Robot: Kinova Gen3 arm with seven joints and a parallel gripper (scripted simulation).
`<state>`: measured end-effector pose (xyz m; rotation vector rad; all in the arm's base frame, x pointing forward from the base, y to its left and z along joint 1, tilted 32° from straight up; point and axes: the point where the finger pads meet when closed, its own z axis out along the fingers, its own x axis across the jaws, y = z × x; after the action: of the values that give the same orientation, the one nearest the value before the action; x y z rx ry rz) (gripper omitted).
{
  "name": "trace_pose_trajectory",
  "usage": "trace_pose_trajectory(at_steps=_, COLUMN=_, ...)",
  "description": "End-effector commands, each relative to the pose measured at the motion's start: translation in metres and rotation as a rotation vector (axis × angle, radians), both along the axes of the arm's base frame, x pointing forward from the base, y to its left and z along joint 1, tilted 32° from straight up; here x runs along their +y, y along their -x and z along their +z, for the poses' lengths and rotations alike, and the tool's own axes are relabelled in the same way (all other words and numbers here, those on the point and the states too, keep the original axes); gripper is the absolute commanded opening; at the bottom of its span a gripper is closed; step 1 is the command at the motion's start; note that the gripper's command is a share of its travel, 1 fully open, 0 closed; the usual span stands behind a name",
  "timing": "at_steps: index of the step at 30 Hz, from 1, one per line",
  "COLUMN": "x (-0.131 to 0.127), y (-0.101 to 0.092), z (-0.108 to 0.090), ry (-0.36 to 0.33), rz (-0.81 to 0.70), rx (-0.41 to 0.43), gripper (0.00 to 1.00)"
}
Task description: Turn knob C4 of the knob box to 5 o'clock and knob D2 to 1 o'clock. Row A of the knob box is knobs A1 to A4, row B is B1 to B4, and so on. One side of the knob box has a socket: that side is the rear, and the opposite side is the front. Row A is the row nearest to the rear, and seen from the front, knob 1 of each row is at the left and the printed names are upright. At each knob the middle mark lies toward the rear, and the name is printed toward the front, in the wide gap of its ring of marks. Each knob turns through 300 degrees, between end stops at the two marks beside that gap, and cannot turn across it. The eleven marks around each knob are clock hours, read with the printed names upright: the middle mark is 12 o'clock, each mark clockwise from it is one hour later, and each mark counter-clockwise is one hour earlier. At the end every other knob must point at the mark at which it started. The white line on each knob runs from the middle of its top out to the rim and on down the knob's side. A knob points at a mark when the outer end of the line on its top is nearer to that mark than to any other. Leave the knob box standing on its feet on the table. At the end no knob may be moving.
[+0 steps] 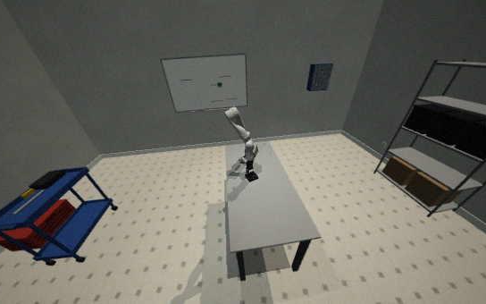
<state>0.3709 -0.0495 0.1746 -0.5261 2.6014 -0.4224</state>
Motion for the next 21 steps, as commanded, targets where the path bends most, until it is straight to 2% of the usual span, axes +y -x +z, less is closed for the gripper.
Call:
trace_pose_trajectory(at_steps=1, x=-0.0003, y=-0.0005, z=0.0015, ry=0.001, rz=0.000, rx=-0.004, gripper=0.46)
trace_pose_trajectory(at_steps=14, x=-0.0002, y=-0.0005, z=0.0016, ry=0.003, rz=0.003, rx=-0.003, gripper=0.46)
trace_pose_trajectory(at_steps=21, x=0.0001, y=-0.0006, z=0.0033, ry=0.030, rz=0.053, rx=0.009, gripper=0.46)
